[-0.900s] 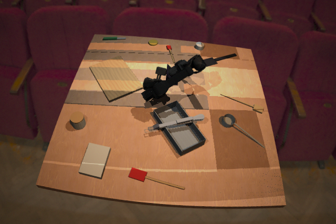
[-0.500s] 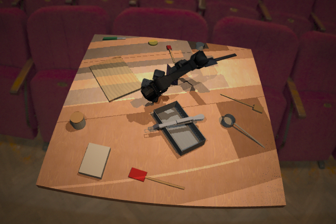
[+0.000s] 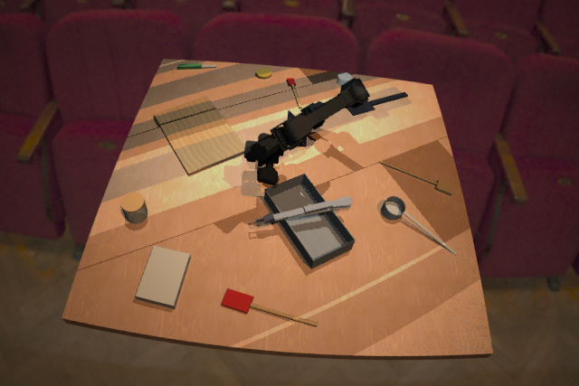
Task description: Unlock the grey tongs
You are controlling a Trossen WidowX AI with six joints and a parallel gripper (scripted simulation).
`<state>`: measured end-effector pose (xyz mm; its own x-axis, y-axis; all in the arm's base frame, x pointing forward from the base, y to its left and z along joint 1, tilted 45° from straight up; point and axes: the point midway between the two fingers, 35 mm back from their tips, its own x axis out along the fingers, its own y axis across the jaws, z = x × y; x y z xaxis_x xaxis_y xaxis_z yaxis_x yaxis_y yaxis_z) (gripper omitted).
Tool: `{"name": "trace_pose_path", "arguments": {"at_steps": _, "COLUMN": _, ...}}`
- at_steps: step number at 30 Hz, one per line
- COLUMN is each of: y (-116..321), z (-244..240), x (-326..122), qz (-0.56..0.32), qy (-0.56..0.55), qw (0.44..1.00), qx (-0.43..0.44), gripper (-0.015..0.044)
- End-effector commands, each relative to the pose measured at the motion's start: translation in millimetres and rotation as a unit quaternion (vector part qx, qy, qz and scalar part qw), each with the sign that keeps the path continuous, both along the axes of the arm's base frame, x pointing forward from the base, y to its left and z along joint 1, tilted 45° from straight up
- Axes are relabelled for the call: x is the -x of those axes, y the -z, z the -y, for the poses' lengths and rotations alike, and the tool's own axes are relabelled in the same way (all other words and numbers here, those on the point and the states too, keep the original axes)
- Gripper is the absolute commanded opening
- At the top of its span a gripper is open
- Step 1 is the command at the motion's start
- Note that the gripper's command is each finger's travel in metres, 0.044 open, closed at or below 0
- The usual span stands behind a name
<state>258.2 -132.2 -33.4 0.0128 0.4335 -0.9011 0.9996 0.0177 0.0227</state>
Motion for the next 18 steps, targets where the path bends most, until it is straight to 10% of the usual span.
{"name": "trace_pose_path", "arguments": {"at_steps": 1, "y": -15.2, "z": 2.7, "x": -27.8, "qz": 0.07, "qy": 0.024, "qw": 0.997, "qx": -0.009, "gripper": 0.026}}
{"name": "trace_pose_path", "arguments": {"at_steps": 18, "y": -79.7, "z": -36.0, "x": -107.3, "qz": 0.271, "qy": 0.061, "qw": 0.951, "qx": -0.137, "gripper": 0.026}}
